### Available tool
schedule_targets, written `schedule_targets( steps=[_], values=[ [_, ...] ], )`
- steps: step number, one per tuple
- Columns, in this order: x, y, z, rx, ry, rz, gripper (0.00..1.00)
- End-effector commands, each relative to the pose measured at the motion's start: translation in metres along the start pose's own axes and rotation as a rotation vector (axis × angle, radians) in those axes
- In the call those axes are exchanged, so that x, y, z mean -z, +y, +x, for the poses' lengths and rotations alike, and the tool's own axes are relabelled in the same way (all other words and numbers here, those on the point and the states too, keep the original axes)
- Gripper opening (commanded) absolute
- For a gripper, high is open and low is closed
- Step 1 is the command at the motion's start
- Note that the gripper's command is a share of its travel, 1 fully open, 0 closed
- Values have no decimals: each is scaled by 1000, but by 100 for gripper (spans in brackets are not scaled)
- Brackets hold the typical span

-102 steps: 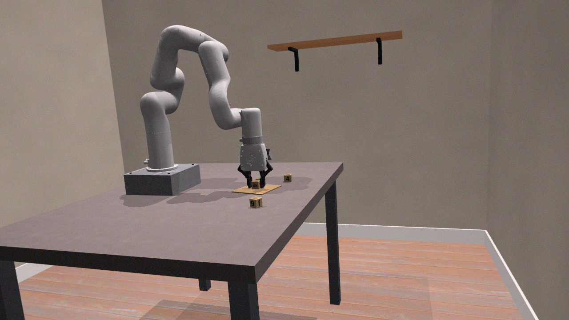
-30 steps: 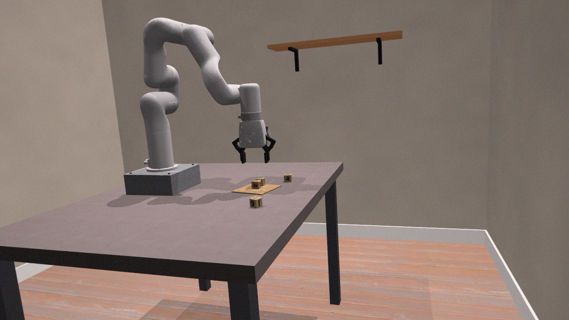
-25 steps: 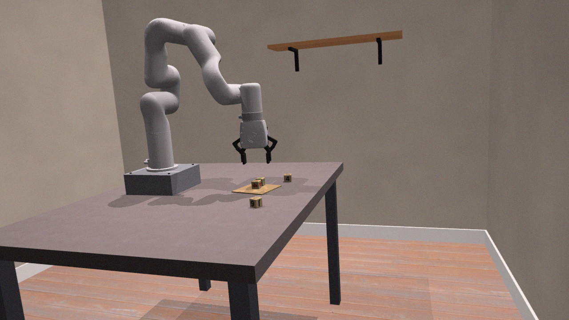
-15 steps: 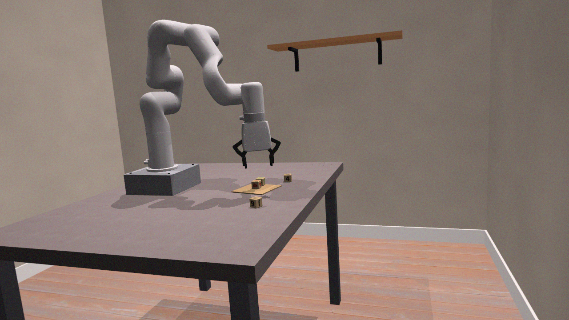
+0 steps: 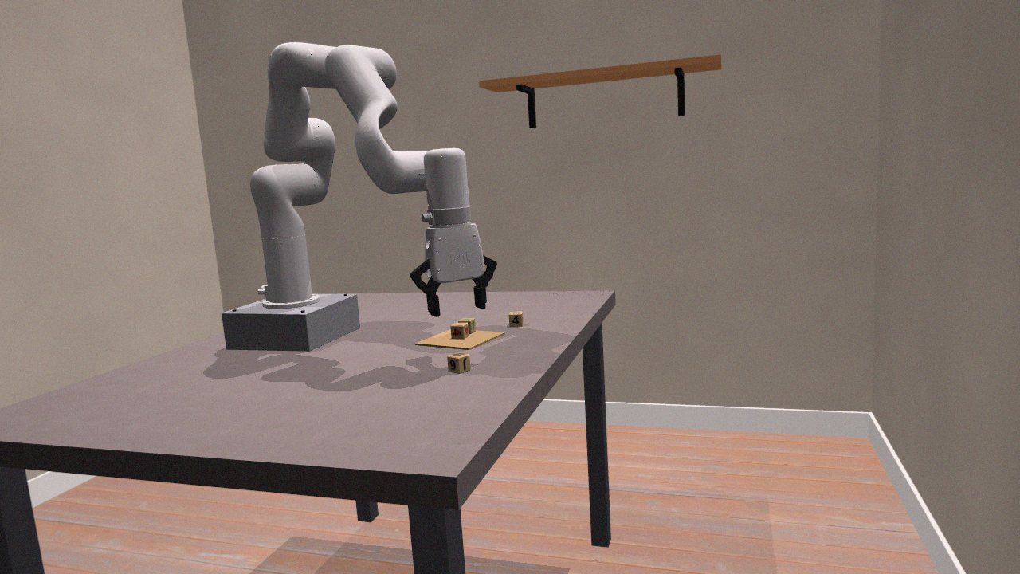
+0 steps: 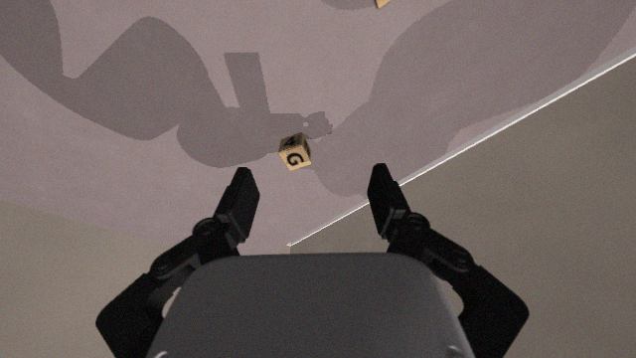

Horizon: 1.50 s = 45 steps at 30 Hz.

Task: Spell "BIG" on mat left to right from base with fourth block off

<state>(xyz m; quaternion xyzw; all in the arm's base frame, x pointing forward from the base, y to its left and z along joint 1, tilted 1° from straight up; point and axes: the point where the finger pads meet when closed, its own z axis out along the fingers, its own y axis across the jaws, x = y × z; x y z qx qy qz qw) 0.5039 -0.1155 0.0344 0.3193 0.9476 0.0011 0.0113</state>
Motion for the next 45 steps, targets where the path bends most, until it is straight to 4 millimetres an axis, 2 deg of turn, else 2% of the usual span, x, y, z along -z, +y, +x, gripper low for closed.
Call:
schedule_targets(
  steps=[1, 8, 9, 45],
  values=[
    [-1, -17, -26, 121, 7, 3, 100],
    [-2, -23, -33, 151, 6, 3, 100],
    [-2, -23, -33, 151, 6, 3, 69],
    [-2, -23, -33, 151, 6, 3, 69]
  ],
)
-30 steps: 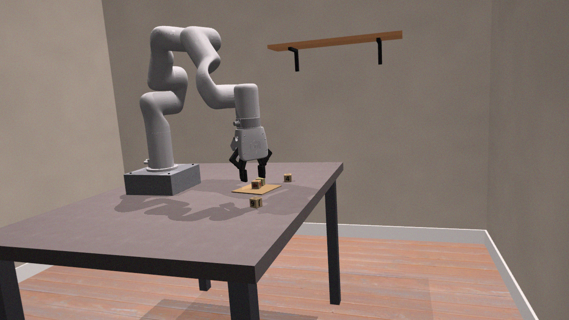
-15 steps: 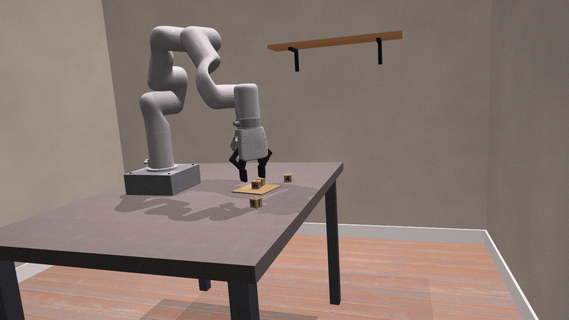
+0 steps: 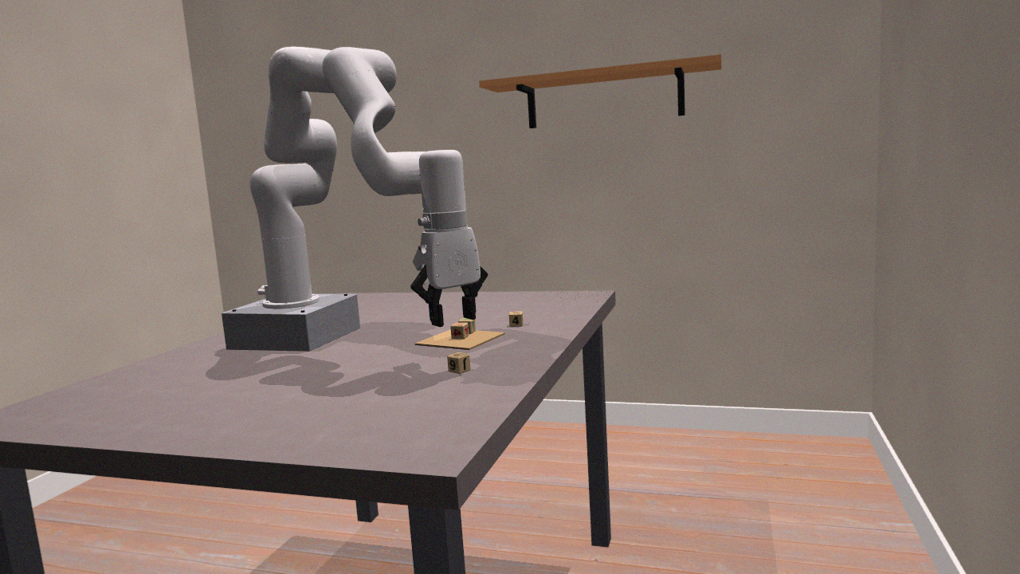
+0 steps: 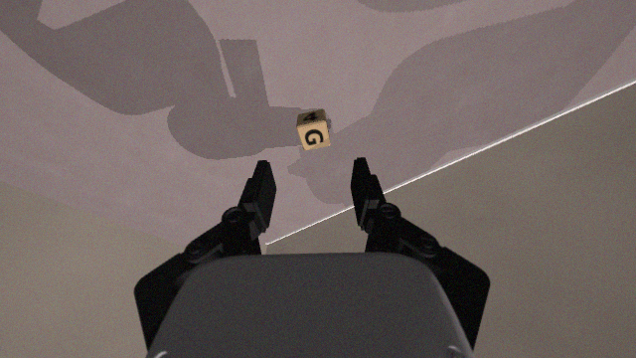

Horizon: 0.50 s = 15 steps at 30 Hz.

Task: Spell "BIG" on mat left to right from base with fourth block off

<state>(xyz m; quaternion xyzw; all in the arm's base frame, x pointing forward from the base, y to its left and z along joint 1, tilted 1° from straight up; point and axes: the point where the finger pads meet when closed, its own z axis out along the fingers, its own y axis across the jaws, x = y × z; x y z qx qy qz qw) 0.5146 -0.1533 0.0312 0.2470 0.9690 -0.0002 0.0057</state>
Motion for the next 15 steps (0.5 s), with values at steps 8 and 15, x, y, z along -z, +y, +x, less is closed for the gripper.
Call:
schedule_targets(
  steps=[8, 15],
  values=[
    [0, 0, -2, 0, -4, -1, 69],
    [-5, 0, -2, 0, -4, -1, 69]
  ],
)
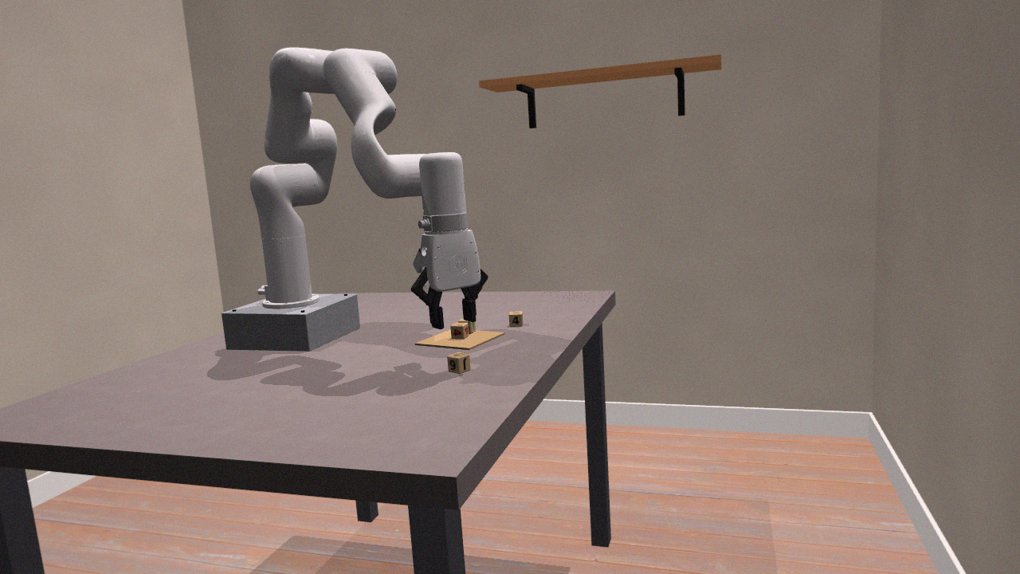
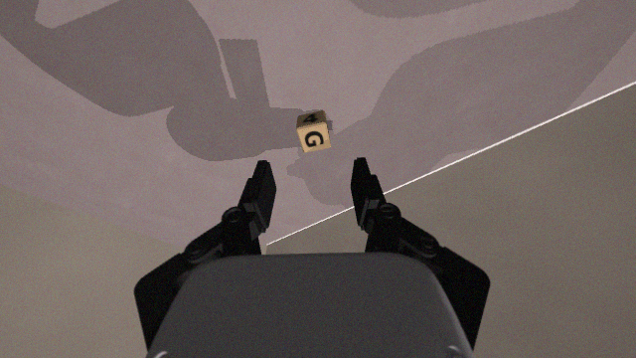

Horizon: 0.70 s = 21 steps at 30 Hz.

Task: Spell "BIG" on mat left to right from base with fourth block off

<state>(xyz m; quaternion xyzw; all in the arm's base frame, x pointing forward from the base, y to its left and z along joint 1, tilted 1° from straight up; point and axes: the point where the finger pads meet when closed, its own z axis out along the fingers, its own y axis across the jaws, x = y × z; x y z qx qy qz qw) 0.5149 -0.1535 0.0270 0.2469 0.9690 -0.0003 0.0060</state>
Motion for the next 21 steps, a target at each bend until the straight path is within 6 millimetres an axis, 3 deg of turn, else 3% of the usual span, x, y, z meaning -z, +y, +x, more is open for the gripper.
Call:
schedule_targets(
  steps=[1, 21],
  values=[
    [-2, 0, -1, 0, -4, -1, 69],
    [-28, 0, -3, 0, -4, -1, 69]
  ],
)
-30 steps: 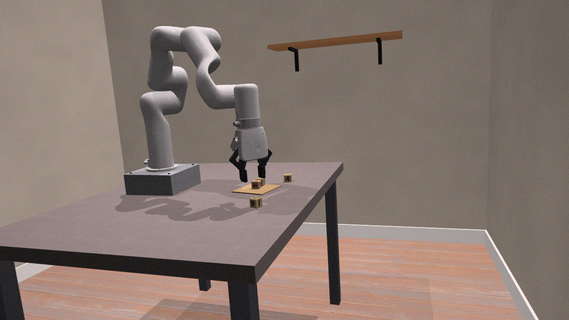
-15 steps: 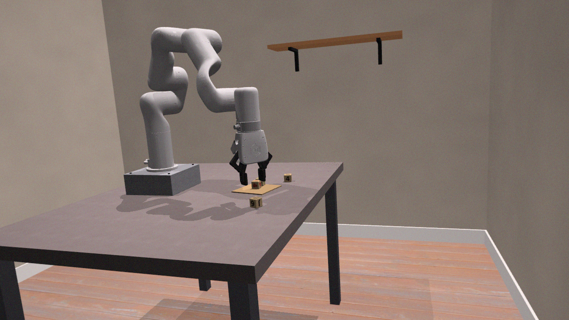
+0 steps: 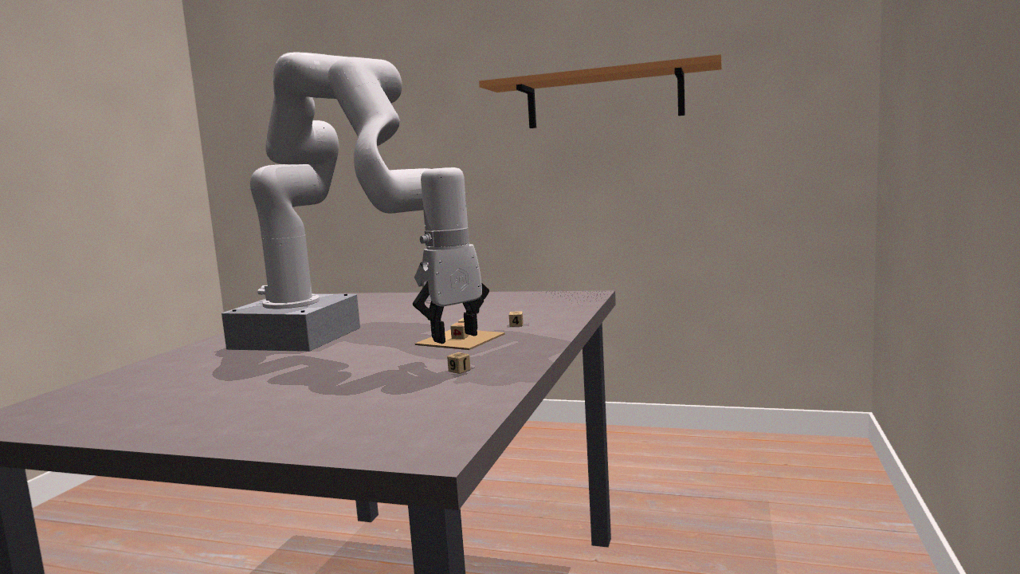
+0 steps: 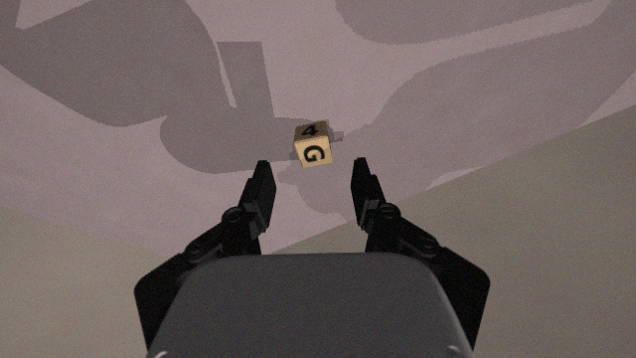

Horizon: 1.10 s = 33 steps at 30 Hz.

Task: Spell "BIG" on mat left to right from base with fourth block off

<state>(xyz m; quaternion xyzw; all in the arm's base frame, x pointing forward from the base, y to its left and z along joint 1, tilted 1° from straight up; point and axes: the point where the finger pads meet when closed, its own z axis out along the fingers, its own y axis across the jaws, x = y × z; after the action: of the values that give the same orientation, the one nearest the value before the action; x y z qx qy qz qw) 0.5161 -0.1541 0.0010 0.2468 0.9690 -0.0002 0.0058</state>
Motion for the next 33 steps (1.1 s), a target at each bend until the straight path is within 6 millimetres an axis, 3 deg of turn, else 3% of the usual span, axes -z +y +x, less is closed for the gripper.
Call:
schedule_targets(
  steps=[1, 17, 33],
  values=[
    [-4, 0, -2, 0, -4, -1, 69],
    [-18, 1, -3, 0, -4, -1, 69],
    [-20, 1, -3, 0, -4, -1, 69]
  ],
)
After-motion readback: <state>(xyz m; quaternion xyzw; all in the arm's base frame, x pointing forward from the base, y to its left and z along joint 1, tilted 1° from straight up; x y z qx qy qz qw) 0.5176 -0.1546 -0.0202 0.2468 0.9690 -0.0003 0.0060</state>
